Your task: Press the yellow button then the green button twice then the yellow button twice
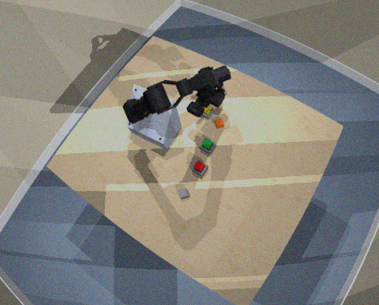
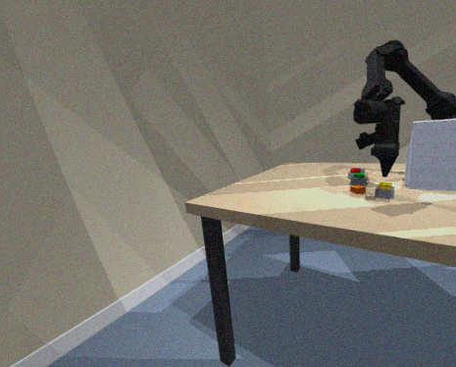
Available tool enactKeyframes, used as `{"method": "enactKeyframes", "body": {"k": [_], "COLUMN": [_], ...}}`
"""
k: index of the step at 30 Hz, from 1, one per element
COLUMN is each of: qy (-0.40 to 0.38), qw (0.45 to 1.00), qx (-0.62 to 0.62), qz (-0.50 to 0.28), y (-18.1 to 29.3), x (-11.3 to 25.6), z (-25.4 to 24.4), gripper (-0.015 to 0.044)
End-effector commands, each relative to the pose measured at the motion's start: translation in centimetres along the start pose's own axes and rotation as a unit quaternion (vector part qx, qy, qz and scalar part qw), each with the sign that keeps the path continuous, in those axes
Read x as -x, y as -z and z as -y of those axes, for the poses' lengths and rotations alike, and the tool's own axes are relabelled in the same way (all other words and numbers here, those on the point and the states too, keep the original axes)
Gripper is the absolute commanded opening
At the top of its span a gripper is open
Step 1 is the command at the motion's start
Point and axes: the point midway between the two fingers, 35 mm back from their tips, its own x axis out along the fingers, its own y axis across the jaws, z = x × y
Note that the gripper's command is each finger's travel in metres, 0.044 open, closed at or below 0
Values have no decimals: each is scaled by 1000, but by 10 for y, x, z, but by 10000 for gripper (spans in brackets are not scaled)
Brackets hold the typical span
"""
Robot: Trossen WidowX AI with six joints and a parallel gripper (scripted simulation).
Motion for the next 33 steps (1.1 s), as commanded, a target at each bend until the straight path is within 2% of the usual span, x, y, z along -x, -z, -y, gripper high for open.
{"method": "enactKeyframes", "body": {"k": [1,14,33], "qy": [4,5,5], "qw": [1000,1000,1000], "qx": [4,4,4], "qz": [-1,-1,-1], "y": [2,2,2], "x": [-9,-29,-29], "z": [2,3,3], "gripper": [20,20,20]}}
